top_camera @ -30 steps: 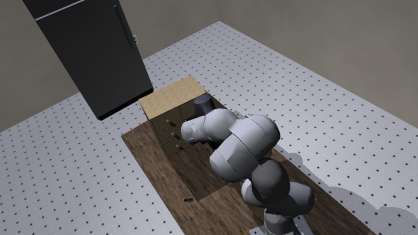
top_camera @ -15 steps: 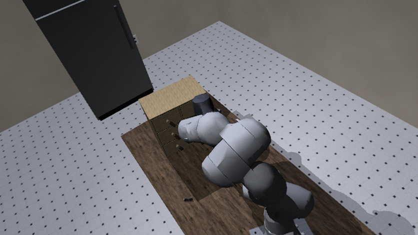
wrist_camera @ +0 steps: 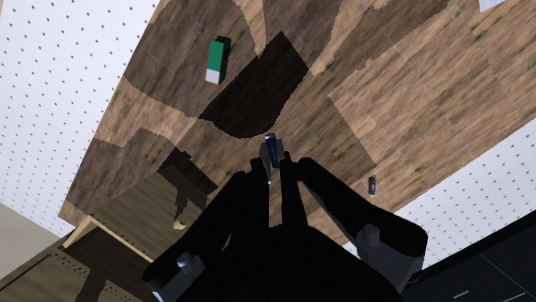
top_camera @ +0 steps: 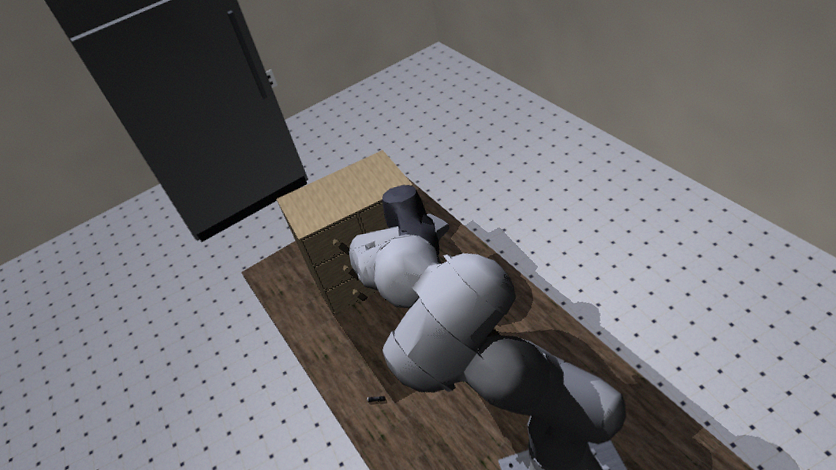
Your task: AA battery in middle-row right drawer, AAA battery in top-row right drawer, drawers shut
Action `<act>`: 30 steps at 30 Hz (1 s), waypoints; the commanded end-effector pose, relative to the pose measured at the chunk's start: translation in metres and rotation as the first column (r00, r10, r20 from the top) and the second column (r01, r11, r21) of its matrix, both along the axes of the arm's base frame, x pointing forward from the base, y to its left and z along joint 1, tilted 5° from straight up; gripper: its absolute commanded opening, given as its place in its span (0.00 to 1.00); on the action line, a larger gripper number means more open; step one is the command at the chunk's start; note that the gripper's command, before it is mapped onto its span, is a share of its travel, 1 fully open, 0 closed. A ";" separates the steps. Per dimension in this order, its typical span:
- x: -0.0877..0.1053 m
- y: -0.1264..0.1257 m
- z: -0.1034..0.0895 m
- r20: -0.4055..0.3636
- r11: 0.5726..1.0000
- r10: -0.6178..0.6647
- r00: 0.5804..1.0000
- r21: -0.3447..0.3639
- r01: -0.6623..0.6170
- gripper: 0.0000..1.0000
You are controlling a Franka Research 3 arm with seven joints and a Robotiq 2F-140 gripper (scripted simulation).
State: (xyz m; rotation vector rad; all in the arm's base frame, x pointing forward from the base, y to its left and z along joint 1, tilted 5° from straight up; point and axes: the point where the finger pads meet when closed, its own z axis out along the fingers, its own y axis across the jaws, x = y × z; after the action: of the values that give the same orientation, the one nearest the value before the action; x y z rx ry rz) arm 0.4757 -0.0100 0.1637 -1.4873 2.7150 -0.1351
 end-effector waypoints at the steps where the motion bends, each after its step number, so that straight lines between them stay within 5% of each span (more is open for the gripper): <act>1: 0.000 0.004 -0.001 0.001 0.974 -0.225 0.974 0.032 0.225 0.06; 8: 0.003 0.005 -0.001 0.003 0.932 -0.360 0.933 0.046 0.359 0.06; 9: 0.007 0.005 -0.001 0.003 0.881 -0.471 0.882 0.057 0.470 0.06; 13: 0.007 0.005 -0.001 0.003 0.879 -0.474 0.881 0.058 0.473 0.06; 14: 0.009 0.006 0.000 0.002 0.820 -0.570 0.822 0.069 0.568 0.06; 17: 0.009 0.006 0.000 0.002 0.820 -0.570 0.822 0.069 0.568 0.06; 18: 0.012 0.006 0.000 -0.001 0.758 -0.650 0.760 0.079 0.648 0.06; 21: 0.012 0.006 0.000 -0.001 0.758 -0.650 0.760 0.079 0.648 0.06; 22: 0.014 0.007 0.000 -0.004 0.696 -0.715 0.699 0.087 0.713 0.06; 25: 0.014 0.007 0.000 -0.004 0.696 -0.715 0.699 0.087 0.713 0.06; 26: 0.016 0.007 0.000 -0.008 0.637 -0.768 0.640 0.095 0.765 0.06; 30: 0.016 0.007 0.000 -0.008 0.637 -0.768 0.640 0.095 0.765 0.06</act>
State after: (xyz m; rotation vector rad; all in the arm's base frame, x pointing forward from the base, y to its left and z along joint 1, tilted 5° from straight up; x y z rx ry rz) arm 0.4934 -0.0077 0.1659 -0.3771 3.0399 -0.0849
